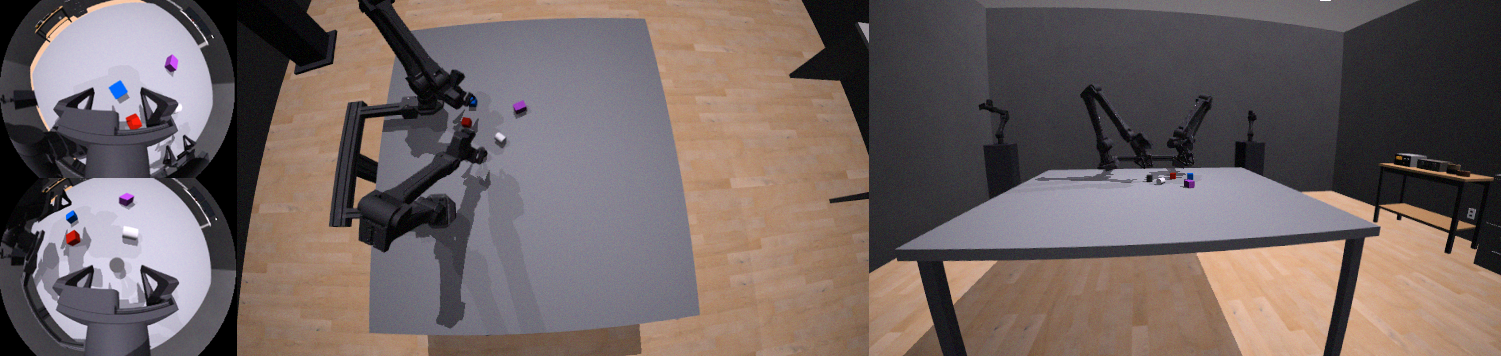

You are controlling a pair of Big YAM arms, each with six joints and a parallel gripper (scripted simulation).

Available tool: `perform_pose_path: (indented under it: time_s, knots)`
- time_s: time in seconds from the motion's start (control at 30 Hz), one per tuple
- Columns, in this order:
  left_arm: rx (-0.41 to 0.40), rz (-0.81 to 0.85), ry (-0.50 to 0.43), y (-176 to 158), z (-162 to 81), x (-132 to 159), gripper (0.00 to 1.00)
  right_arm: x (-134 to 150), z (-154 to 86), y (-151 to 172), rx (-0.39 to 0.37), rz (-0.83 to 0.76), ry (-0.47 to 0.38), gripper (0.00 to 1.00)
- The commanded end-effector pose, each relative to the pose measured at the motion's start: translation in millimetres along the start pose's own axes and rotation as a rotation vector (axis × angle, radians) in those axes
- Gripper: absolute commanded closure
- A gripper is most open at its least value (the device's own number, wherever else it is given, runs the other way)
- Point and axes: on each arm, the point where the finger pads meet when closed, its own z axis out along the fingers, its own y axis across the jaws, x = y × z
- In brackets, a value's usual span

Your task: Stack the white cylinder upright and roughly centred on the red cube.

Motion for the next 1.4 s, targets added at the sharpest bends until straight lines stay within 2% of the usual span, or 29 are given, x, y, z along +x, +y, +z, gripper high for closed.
perform_pose_path:
  time_s: [0.0,0.17,0.33,0.5,0.57,0.73,0.93,1.07,1.17,1.37]
  knots:
    - [0.018,-0.028,-0.003,-13,-3,-7,0.00,-11,-3,0,0.001,0.019,-0.032,0.00]
    - [0.028,-0.020,-0.003,-15,-5,-6,0.00,-11,-3,0,0.001,0.019,-0.032,0.00]
    - [0.030,0.104,0.012,-21,-2,-4,0.00,-11,-3,0,0.001,0.019,-0.032,0.00]
    - [0.105,0.299,0.070,-53,-3,4,0.00,-11,-3,0,0.001,0.019,-0.032,0.00]
    - [0.105,0.299,0.070,-53,-3,4,0.00,-11,-3,0,0.001,0.019,-0.032,0.00]
    - [0.227,0.511,0.115,-95,-5,13,0.00,-11,-3,0,0.001,0.019,-0.032,0.00]
    - [0.362,0.703,0.121,-136,-10,20,0.00,-11,-3,0,0.001,0.019,-0.032,0.00]
    - [0.457,0.825,0.103,-164,-13,23,0.00,-11,-3,0,0.001,0.019,-0.032,0.00]
    - [0.477,0.860,0.093,-169,-14,23,0.00,-11,-3,0,0.001,0.019,-0.032,0.00]
    - [0.642,1.062,0.011,-216,-22,24,0.00,-11,-3,0,0.001,0.019,-0.032,0.00]
